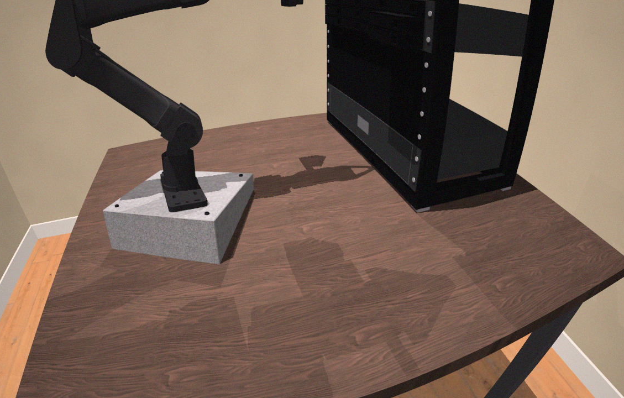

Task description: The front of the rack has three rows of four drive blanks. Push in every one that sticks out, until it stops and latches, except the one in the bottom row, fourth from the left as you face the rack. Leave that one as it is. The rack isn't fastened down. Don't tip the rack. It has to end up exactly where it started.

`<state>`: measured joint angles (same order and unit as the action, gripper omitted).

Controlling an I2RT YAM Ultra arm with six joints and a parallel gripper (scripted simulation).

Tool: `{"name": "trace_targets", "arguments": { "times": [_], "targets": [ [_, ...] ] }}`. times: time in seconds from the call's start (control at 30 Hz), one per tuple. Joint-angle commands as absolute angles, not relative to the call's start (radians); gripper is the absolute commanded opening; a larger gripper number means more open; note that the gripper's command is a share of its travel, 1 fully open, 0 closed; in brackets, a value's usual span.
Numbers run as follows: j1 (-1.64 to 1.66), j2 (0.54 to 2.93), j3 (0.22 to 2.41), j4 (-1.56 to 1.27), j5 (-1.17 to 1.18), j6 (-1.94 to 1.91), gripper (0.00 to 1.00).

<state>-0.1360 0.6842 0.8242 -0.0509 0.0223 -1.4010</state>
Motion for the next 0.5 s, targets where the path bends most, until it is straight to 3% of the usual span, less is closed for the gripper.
{"name": "trace_targets", "arguments": {
  "times": [0.0, 0.47],
  "targets": [
    [-0.124, 0.612, 0.817, -0.128, 0.038, -1.403, 0.00],
    [-0.149, 0.585, 0.800, -0.143, 0.022, -1.399, 0.00]
  ]
}}
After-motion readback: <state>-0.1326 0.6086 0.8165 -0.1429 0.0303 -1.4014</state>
